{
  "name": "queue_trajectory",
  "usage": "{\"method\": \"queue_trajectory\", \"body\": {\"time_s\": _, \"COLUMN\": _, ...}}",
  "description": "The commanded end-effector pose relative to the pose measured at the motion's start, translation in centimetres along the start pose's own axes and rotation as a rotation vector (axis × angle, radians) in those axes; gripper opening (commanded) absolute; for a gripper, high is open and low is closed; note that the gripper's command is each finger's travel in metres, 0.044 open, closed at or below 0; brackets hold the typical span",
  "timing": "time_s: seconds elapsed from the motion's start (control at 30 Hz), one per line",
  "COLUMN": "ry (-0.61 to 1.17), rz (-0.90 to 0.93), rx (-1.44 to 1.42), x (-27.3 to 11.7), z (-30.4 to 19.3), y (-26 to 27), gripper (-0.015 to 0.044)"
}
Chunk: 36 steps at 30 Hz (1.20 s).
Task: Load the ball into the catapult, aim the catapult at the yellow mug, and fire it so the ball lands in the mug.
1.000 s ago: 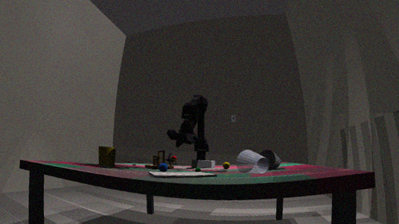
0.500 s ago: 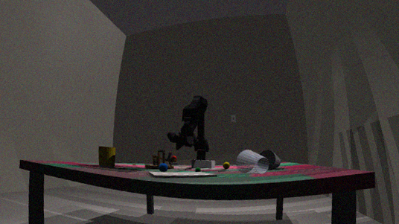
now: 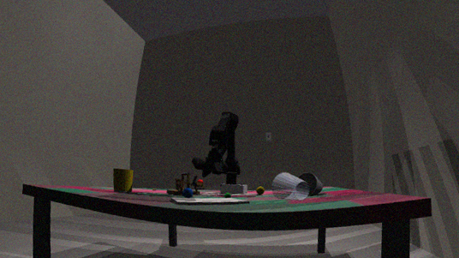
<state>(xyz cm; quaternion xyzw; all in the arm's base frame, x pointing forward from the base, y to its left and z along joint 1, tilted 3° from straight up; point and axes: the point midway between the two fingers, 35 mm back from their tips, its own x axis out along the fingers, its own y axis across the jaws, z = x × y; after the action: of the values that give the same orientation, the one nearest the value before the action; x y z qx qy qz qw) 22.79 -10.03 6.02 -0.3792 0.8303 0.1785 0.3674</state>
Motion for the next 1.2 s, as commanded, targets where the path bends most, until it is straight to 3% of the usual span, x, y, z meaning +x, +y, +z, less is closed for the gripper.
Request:
{"method": "queue_trajectory", "body": {"time_s": 0.0, "ry": 0.005, "rz": 0.003, "rx": -0.004, "x": 0.6, "z": 0.5, "y": 0.1, "gripper": 0.0}}
{"method": "queue_trajectory", "body": {"time_s": 1.17, "ry": 0.006, "rz": 0.004, "rx": -0.004, "x": 4.9, "z": 4.3, "y": 0.5, "gripper": 0.0}}
